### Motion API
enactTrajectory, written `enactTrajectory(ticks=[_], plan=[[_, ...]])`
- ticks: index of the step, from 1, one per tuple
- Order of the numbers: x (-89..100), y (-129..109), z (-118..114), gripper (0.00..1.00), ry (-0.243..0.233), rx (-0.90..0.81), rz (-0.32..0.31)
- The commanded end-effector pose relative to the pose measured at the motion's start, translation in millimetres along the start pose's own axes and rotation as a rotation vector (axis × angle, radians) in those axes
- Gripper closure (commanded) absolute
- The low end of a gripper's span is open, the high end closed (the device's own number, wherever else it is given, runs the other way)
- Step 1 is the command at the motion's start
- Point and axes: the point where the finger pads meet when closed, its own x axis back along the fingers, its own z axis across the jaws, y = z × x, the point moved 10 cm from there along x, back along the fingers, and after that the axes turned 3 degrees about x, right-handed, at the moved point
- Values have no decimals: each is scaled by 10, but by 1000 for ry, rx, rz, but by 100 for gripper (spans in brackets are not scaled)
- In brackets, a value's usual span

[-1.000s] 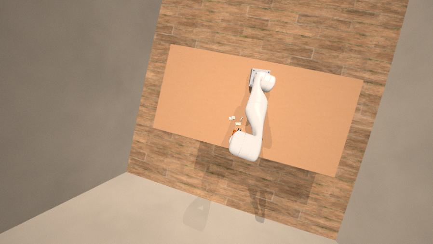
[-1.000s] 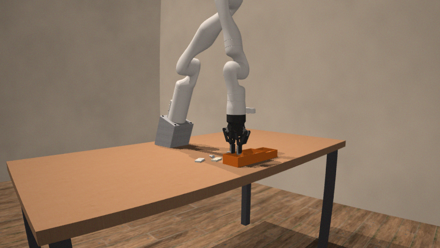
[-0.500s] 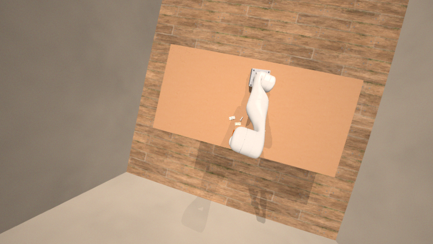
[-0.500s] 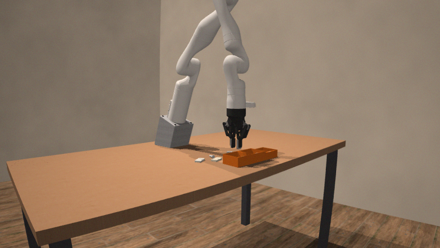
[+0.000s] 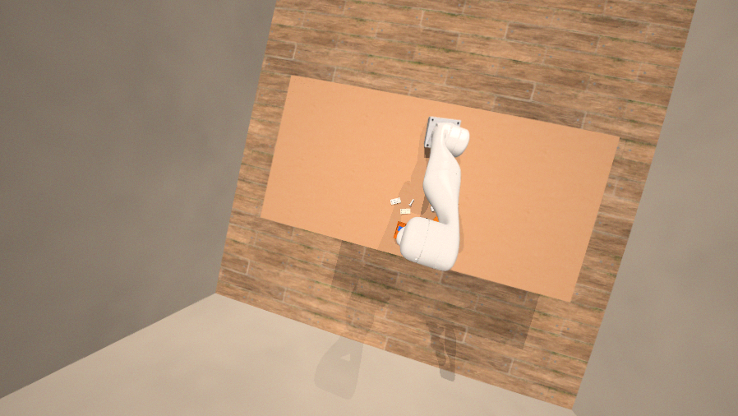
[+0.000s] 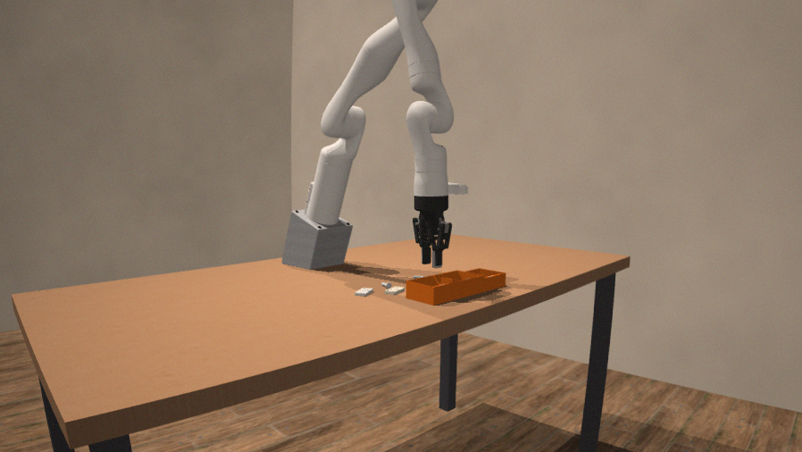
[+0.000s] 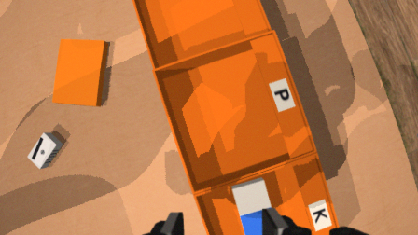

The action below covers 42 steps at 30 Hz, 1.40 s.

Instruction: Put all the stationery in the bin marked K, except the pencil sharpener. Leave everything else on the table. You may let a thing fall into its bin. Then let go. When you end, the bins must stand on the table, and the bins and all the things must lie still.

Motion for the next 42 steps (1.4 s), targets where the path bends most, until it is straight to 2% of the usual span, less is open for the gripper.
enactTrajectory(ticks=[1,6,8,17,20,27,42], plan=[[32,-305,-219,45,16,-132,-17],[43,-598,-513,45,16,-143,-17],[43,-598,-513,45,16,-143,-17],[46,-1101,-1057,45,1,-143,-26],[45,-1245,-1097,45,6,-143,-21],[44,-1283,-1117,45,6,-143,-21],[60,-1153,-1048,45,12,-115,-14]])
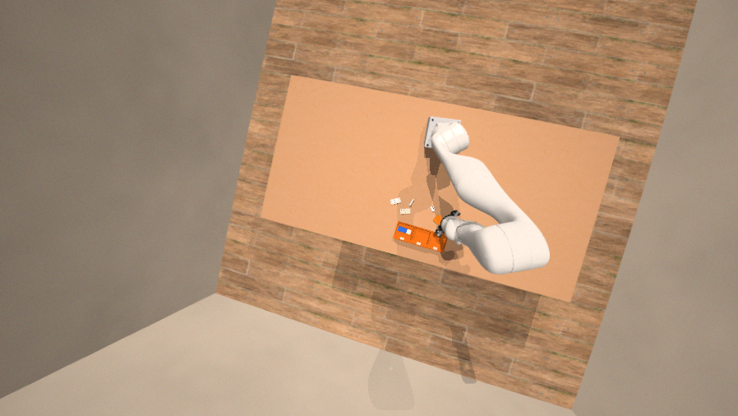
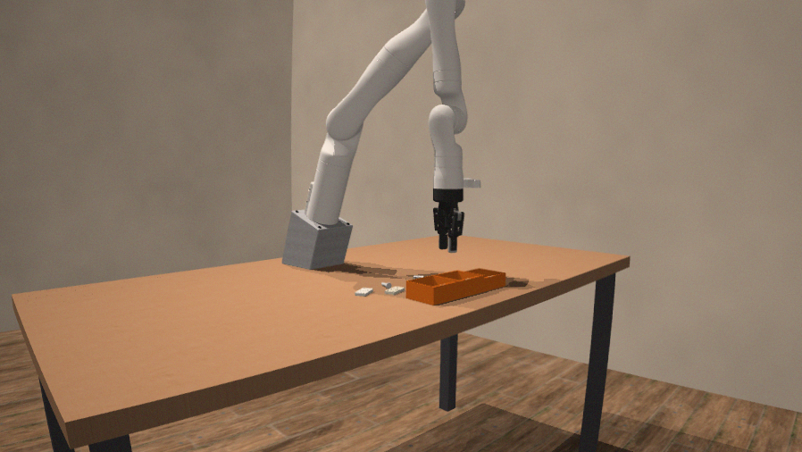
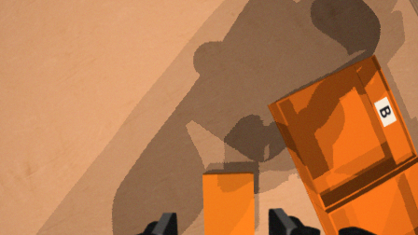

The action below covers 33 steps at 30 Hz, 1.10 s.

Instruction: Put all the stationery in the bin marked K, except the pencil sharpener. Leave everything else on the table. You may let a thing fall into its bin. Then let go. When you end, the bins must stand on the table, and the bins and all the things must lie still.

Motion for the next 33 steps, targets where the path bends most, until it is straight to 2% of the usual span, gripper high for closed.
enactTrajectory(ticks=[1,13,15,17,29,33], plan=[[12,31,32,45,5,3,5],[10,71,64,45,5,1,4],[-83,71,67,45,5,1,2],[-83,71,67,45,5,1,2],[-565,120,87,45,7,-11,6],[-583,140,78,45,5,-7,5]])
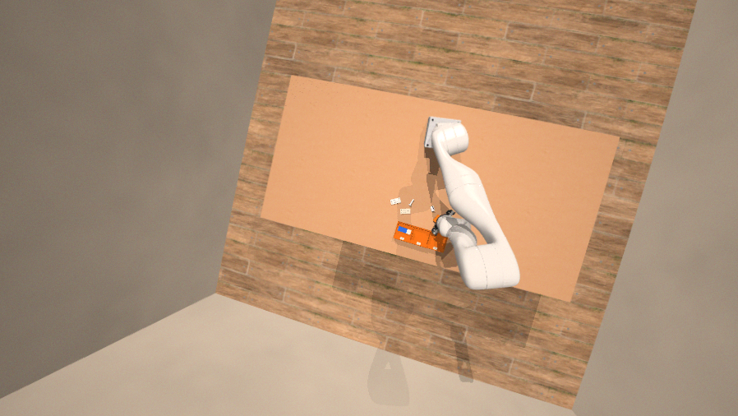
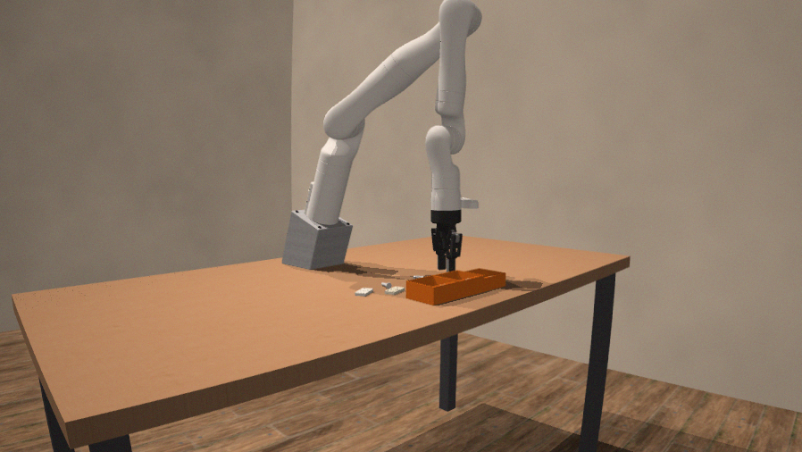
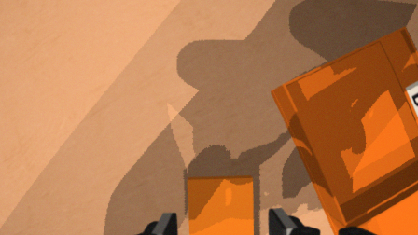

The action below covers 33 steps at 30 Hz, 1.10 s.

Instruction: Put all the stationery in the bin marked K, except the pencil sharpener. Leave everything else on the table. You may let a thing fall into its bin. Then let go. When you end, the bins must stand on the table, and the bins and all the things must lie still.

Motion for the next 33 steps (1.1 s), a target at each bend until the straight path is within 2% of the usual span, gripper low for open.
enactTrajectory(ticks=[1,19,28,33], plan=[[-68,60,21,45,-2,-10,-9],[-65,-6,-10,45,-7,-16,-16],[-190,-22,8,45,0,-13,-8],[-188,4,0,45,-3,-10,-13]])
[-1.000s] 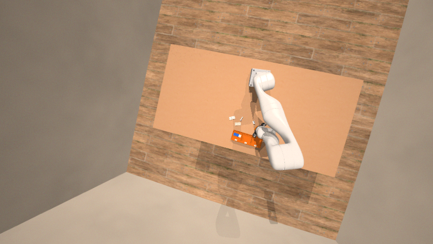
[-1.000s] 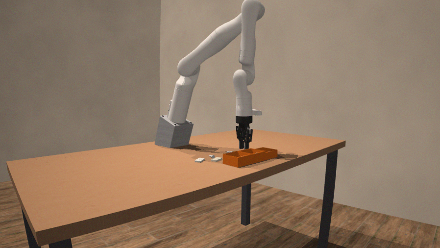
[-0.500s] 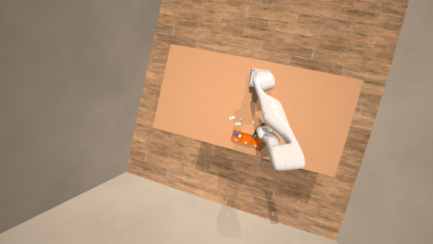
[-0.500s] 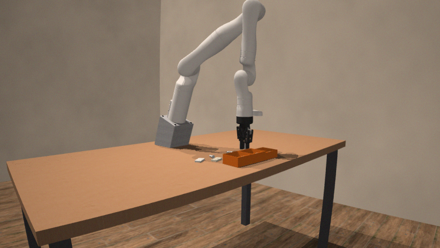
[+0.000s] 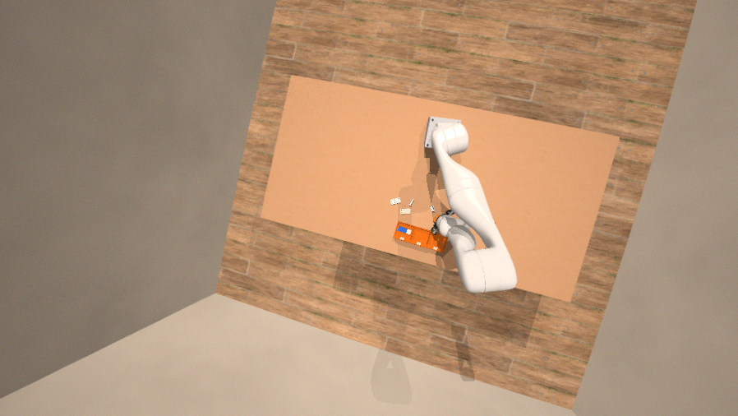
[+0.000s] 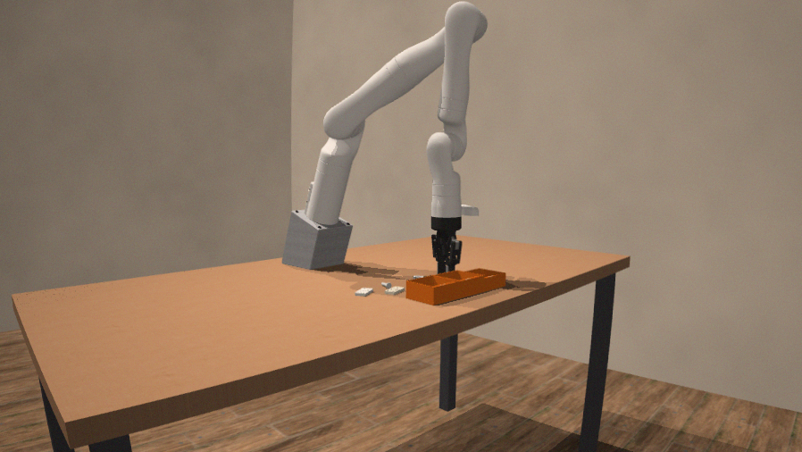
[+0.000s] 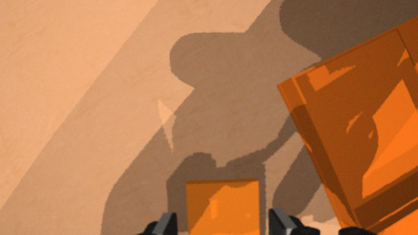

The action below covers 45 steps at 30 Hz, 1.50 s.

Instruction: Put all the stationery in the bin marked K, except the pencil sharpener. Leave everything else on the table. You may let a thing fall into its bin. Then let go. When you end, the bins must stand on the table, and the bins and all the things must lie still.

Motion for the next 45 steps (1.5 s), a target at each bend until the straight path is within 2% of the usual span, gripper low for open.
enactTrajectory(ticks=[1,10,11,42,45], plan=[[-18,8,7,45,1,1,-1],[-10,-5,4,45,0,0,-1],[-10,-5,4,65,0,0,-1],[-10,-5,4,65,0,0,-1],[100,13,-11,65,-5,1,-7]])
